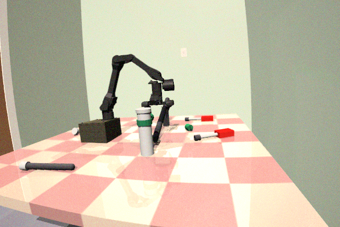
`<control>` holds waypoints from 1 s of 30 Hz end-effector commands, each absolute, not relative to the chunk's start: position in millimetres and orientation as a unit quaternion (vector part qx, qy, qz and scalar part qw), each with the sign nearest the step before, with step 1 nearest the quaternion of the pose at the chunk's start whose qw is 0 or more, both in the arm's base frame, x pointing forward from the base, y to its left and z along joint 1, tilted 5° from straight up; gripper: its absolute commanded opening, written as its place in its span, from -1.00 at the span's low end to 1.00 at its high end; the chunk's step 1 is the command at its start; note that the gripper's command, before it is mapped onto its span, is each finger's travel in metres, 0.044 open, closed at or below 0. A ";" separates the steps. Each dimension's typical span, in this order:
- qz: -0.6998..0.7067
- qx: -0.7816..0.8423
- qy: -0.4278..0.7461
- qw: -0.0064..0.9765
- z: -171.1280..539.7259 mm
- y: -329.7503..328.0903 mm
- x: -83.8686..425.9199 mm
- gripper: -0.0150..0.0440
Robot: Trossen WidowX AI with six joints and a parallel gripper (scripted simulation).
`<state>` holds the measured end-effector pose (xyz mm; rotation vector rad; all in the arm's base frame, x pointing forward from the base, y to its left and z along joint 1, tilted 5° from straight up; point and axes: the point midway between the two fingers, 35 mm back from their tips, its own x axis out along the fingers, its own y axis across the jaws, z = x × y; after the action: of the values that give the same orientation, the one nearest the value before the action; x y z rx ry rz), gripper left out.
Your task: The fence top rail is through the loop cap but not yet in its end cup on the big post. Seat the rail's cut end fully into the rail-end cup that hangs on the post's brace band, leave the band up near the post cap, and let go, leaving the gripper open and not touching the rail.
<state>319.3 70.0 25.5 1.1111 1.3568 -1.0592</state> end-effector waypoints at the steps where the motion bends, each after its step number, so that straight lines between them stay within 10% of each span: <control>1: -0.443 0.465 0.562 0.521 16.8 70.0 319.7 1.00; 30: -0.443 0.465 0.562 0.521 -28.5 72.9 319.5 1.00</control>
<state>321.0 73.6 -22.1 1.1161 1.3507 -1.0531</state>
